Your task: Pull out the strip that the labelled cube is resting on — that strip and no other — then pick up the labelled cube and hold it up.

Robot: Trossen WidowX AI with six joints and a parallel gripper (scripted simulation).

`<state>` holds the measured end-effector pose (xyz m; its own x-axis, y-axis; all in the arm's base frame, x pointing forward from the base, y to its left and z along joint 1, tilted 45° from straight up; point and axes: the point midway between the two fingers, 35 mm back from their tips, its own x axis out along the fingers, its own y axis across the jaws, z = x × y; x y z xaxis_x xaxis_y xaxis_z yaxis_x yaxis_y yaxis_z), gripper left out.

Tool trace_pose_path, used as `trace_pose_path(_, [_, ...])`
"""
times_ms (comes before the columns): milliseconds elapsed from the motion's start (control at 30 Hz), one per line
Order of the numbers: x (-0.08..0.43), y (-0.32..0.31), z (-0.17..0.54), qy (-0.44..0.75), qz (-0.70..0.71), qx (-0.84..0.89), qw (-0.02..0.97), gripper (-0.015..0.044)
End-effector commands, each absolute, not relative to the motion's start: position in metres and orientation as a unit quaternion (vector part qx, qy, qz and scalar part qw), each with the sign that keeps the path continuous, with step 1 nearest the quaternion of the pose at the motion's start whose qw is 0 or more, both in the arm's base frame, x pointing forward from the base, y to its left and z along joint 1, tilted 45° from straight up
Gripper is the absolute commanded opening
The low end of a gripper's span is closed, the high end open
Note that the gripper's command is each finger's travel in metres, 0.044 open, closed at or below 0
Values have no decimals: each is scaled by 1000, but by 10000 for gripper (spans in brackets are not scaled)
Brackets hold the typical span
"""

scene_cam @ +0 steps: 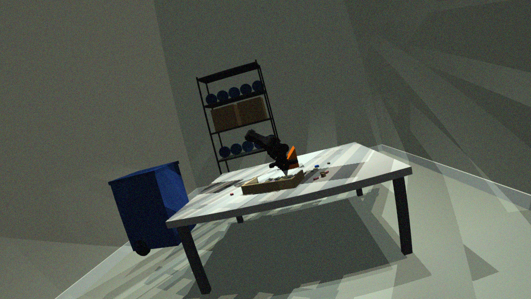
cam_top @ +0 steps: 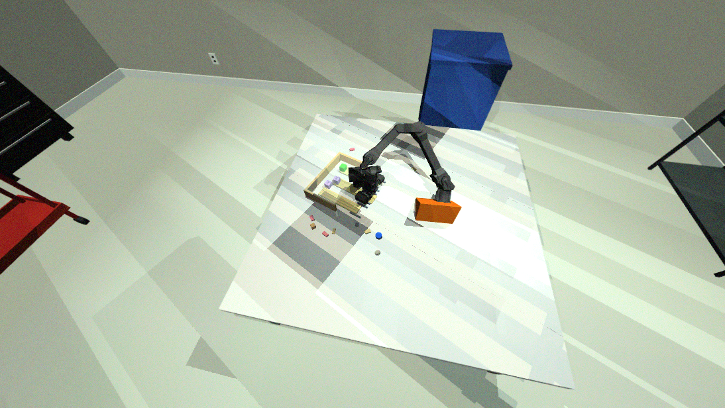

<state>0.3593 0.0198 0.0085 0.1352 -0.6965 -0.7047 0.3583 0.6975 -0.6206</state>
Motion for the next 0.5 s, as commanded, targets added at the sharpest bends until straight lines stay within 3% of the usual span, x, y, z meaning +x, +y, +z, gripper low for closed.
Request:
trace_pose_path(0, [348,17,2,561,-360,-152,730,0])
trace_pose_path(467, [328,21,-5,561,-359,-152,730,0])
